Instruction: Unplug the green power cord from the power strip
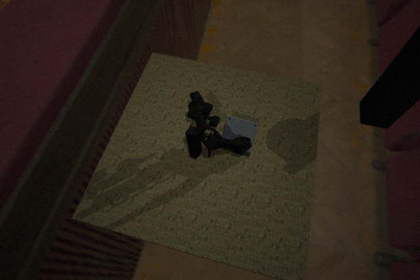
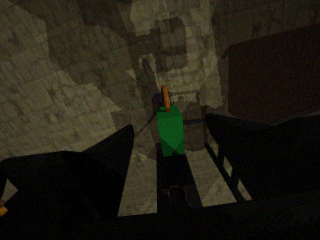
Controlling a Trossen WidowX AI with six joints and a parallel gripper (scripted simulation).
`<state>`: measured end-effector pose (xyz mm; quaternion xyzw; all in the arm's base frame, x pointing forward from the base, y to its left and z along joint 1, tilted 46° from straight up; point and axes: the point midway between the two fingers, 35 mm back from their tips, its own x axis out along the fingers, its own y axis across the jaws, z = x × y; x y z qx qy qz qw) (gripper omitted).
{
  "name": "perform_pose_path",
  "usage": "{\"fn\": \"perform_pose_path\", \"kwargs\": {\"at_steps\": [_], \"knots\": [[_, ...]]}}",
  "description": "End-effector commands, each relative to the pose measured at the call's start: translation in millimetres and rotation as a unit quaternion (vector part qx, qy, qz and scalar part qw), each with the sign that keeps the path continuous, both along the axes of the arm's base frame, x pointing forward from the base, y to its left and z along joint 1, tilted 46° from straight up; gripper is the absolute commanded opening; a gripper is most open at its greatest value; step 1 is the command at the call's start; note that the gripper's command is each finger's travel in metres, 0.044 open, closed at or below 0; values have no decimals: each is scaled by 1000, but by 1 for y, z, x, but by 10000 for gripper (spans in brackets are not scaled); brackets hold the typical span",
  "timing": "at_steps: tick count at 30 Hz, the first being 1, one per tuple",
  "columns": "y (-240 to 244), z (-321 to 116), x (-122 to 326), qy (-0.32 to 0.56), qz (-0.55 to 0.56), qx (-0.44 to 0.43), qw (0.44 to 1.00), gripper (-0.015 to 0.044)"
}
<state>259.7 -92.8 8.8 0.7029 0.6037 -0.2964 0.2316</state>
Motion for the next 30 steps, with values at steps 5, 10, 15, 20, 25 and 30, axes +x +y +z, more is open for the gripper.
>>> {"fn": "perform_pose_path", "kwargs": {"at_steps": [5, 10, 15, 20, 25, 30], "knots": [[-47, -31, -9, -1, -1, -3, 1000, 440], [-48, -33, -9, -1, -1, -3, 1000, 440], [-48, -33, -9, -1, -1, -3, 1000, 440], [-48, -33, -9, -1, -1, -3, 1000, 440], [-48, -33, -9, -1, -1, -3, 1000, 440], [-48, -33, -9, -1, -1, -3, 1000, 440]]}}
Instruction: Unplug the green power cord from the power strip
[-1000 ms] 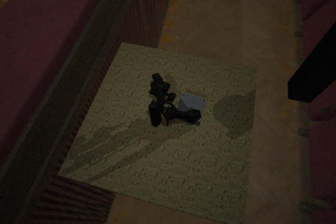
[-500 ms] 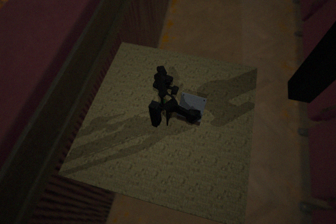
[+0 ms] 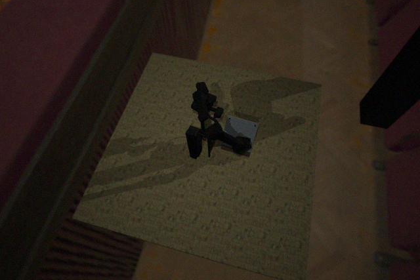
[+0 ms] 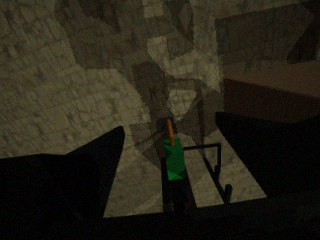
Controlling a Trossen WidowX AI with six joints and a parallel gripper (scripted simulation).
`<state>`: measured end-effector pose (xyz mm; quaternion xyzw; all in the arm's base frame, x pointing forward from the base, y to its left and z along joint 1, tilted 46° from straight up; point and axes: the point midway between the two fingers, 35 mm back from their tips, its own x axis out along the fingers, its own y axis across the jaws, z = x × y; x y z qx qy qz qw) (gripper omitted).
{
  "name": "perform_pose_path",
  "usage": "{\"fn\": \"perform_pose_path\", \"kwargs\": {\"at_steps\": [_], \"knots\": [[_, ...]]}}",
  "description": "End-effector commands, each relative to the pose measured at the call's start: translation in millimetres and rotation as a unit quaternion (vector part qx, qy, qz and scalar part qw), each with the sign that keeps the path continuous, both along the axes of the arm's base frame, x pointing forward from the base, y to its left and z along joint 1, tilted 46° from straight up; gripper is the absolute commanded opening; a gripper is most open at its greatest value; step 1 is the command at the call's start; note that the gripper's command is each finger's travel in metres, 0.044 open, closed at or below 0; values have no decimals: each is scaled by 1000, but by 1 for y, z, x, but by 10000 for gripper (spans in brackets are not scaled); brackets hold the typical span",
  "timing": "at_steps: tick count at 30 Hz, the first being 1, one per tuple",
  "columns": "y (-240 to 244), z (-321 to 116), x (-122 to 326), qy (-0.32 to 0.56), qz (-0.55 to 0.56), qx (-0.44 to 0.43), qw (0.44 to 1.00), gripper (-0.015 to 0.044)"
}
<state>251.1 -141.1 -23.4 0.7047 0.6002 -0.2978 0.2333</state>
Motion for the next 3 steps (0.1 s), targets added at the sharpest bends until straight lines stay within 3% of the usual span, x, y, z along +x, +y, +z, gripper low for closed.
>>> {"fn": "perform_pose_path", "kwargs": {"at_steps": [1, 3], "knots": [[0, -1, -1, 1, 2, 0, 1000, 440], [0, -1, -1, 1, 2, 0, 1000, 440]]}}
